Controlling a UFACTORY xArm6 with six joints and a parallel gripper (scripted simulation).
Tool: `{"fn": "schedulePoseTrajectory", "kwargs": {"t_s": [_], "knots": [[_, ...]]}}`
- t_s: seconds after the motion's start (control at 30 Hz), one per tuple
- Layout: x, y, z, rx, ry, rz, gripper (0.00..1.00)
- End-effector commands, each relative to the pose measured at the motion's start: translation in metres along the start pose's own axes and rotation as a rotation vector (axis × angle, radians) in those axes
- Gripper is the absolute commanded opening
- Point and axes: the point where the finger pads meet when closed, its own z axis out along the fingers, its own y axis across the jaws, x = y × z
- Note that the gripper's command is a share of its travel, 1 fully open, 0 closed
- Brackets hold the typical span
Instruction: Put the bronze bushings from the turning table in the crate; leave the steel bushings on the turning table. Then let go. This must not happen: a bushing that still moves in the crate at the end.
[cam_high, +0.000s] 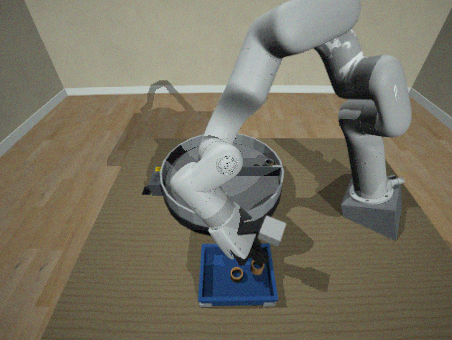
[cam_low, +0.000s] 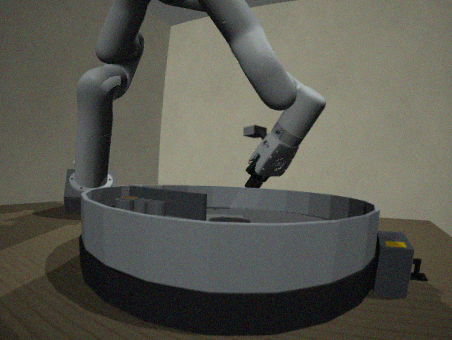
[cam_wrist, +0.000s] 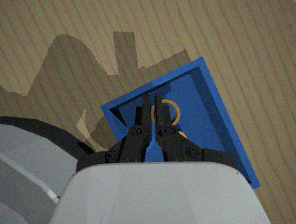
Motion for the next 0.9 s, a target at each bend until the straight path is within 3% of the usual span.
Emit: {"fn": "schedulePoseTrajectory", "kwargs": {"t_s": [0.0, 0.87], "knots": [[0.000, 0.001, -0.001, -0.003, -0.002, -0.001, 0.00], [-0.019, 0.001, 0.021, -0.003, -0.002, -0.001, 0.00]]}}
